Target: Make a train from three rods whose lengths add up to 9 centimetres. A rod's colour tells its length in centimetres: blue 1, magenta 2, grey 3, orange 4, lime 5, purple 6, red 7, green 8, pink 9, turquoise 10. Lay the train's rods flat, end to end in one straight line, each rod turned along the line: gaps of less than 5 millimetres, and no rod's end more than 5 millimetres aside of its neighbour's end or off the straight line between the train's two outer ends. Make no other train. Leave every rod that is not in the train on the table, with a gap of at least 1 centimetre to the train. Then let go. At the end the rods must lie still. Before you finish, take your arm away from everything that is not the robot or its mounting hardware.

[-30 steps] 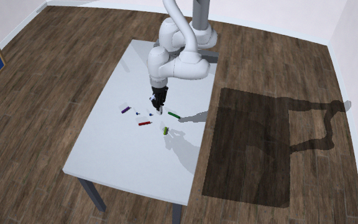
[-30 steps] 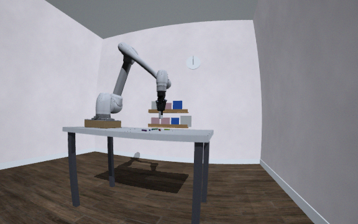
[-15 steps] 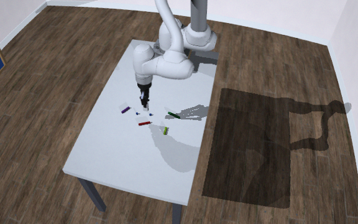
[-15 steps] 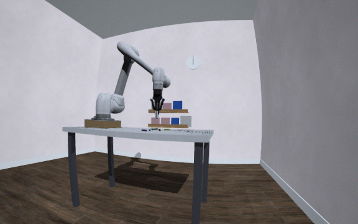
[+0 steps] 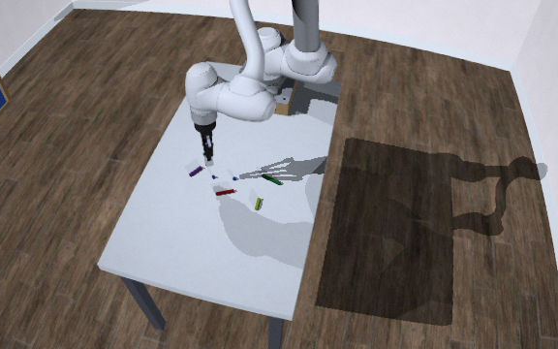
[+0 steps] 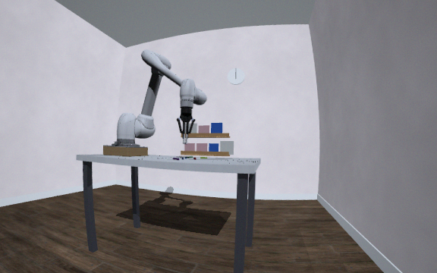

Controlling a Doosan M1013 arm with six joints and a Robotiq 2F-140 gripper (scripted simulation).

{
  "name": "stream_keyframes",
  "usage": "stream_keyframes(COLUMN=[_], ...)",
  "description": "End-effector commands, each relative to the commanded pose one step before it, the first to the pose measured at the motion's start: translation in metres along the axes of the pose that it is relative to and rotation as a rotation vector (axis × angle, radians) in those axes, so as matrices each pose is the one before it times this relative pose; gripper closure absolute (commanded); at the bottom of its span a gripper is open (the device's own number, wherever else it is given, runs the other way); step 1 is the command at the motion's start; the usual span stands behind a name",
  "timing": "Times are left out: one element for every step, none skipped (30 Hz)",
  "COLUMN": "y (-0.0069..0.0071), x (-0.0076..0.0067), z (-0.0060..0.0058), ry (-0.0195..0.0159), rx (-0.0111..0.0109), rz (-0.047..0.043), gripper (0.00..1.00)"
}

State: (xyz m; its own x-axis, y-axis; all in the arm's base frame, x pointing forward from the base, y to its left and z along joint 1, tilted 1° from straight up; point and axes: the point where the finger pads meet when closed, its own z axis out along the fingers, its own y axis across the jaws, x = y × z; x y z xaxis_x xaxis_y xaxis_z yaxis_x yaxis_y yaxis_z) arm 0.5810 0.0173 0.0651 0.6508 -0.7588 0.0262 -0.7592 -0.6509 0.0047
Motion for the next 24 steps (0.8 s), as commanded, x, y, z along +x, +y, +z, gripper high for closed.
stream_keyframes(y=[0.01054,0.00039,0.00006,0.00000,0.00000,0.00000,0.00000,0.00000,0.00000,0.00000,0.00000,0.00000,0.00000,0.00000,0.00000,0.00000,0.00000,0.00000,0.00000,0.00000,0.00001,0.00000,0.00000,0.00000], x=[0.01040,0.00029,0.00004,0.00000,0.00000,0.00000,0.00000,0.00000,0.00000,0.00000,0.00000,0.00000,0.00000,0.00000,0.00000,0.00000,0.00000,0.00001,0.00001,0.00001,0.00001,0.00000,0.00000,0.00002], z=[0.00014,0.00000,0.00000,0.00000,0.00000,0.00000,0.00000,0.00000,0.00000,0.00000,0.00000,0.00000,0.00000,0.00000,0.00002,0.00013,0.00034,0.00062,0.00096,0.00134,0.00175,0.00000,0.00000,0.00217], ry=[-0.01671,0.00000,0.00000,0.00000,0.00000,0.00000,0.00000,0.00000,0.00000,0.00000,0.00000,0.00000,0.00000,0.00000,0.00000,-0.00001,-0.00002,-0.00004,-0.00006,-0.00009,-0.00009,0.00000,0.00000,0.00000], rx=[0.01337,0.00000,0.00000,0.00000,0.00000,0.00000,0.00000,0.00000,0.00000,0.00000,0.00000,0.00000,0.00000,0.00000,0.00000,0.00001,0.00001,0.00003,0.00004,0.00006,0.00006,0.00000,0.00000,0.00000], rz=[-0.10488,-0.00312,-0.00047,0.00000,0.00000,0.00000,0.00000,0.00000,0.00000,0.00000,0.00000,0.00000,0.00000,0.00000,0.00000,-0.00001,-0.00002,-0.00004,-0.00007,-0.00009,-0.00010,0.00000,0.00000,0.00000], gripper=[0.97,0.97,0.97,0.97,0.97,0.97,0.97,0.97,0.97,0.97,0.97,0.97,0.97,0.97,0.97,0.97,0.97,0.97,0.97,0.97,0.97,0.97,0.97,0.97])
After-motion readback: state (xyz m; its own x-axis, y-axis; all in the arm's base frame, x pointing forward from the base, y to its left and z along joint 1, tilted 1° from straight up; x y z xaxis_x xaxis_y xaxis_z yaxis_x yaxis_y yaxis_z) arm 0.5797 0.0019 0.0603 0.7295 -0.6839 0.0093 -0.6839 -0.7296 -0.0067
